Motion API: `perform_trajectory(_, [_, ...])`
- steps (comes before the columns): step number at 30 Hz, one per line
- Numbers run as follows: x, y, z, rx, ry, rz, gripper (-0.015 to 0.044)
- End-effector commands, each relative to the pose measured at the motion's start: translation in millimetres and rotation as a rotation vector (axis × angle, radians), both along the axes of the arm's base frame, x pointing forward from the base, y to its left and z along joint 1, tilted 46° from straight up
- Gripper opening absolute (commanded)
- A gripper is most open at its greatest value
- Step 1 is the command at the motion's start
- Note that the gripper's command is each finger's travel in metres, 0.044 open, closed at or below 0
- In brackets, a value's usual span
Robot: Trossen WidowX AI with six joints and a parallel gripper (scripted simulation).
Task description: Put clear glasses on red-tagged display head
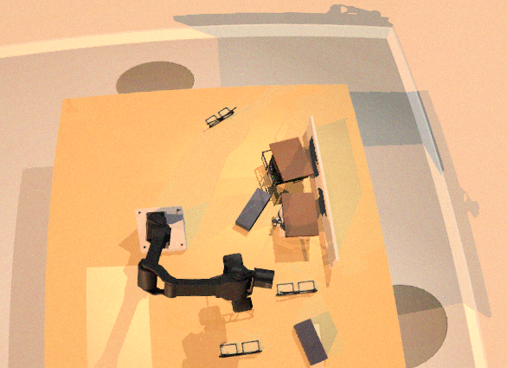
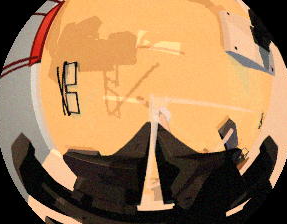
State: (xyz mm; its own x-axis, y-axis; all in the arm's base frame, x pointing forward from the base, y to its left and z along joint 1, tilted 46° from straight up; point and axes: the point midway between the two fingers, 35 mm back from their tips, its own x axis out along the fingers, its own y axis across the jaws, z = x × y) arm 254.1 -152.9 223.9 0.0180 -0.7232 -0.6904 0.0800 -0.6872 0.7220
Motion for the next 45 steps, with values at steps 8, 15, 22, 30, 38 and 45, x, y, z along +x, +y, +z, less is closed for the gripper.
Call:
perform_trajectory(8, [0.0, -16.4, -11.4, -0.003, -0.027, -0.024, 0.0000])
perform_trajectory(15, [-0.7, -42.4, -34.7, -0.008, -0.027, -0.023, 0.0000])
perform_trajectory(22, [-1.9, -45.7, -36.1, -0.009, -0.027, -0.023, 0.0000])
perform_trajectory(30, [-7.0, -50.0, -31.4, -0.009, -0.027, -0.023, 0.0000])
perform_trajectory(38, [-9.7, -52.5, -28.9, -0.010, -0.027, -0.023, 0.0000])
perform_trajectory(45, [-13.5, -55.6, -25.6, -0.010, -0.027, -0.023, 0.0000])
